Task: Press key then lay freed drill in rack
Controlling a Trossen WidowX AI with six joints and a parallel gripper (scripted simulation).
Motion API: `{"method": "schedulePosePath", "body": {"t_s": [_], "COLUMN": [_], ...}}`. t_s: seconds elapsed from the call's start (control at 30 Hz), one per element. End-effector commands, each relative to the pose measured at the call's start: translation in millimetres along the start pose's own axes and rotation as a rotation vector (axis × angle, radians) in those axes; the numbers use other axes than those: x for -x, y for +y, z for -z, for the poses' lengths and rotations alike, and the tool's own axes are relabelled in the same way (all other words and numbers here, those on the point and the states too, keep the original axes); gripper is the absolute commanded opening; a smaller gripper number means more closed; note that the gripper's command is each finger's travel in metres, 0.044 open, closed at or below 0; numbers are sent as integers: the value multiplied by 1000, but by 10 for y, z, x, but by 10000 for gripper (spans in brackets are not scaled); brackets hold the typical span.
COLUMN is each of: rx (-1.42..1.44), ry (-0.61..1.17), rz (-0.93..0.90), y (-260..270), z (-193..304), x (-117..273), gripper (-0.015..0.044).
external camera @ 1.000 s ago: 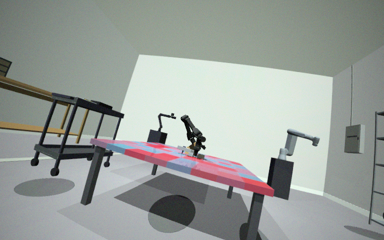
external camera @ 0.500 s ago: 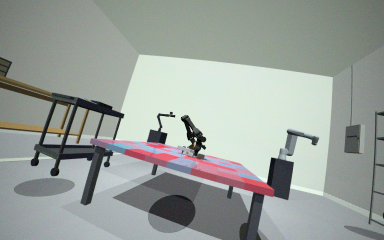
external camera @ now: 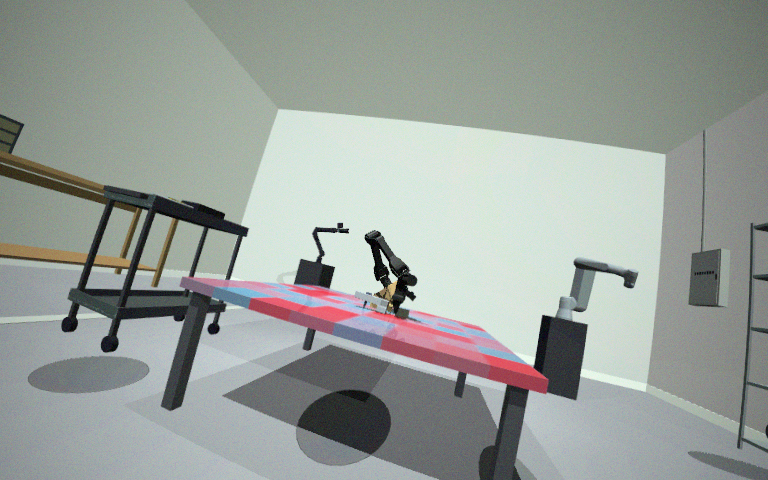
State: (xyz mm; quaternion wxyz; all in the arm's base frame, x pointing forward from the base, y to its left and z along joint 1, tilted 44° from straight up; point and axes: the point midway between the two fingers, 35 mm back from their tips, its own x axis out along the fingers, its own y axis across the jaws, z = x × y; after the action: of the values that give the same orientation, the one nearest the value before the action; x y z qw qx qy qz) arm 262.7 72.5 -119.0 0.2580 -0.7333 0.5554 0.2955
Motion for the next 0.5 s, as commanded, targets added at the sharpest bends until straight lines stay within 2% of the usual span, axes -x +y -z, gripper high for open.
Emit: {"method": "schedulePosePath", "body": {"t_s": [0.0,0.4,0.47], "rx": [-3,-3,-6], "ry": [-3,-3,-3], "rz": [-3,-3,4], "y": [3,9,-7], "z": [-71,-236,-185], "x": [-17,-32,-13], "gripper": [0,0,53]}}
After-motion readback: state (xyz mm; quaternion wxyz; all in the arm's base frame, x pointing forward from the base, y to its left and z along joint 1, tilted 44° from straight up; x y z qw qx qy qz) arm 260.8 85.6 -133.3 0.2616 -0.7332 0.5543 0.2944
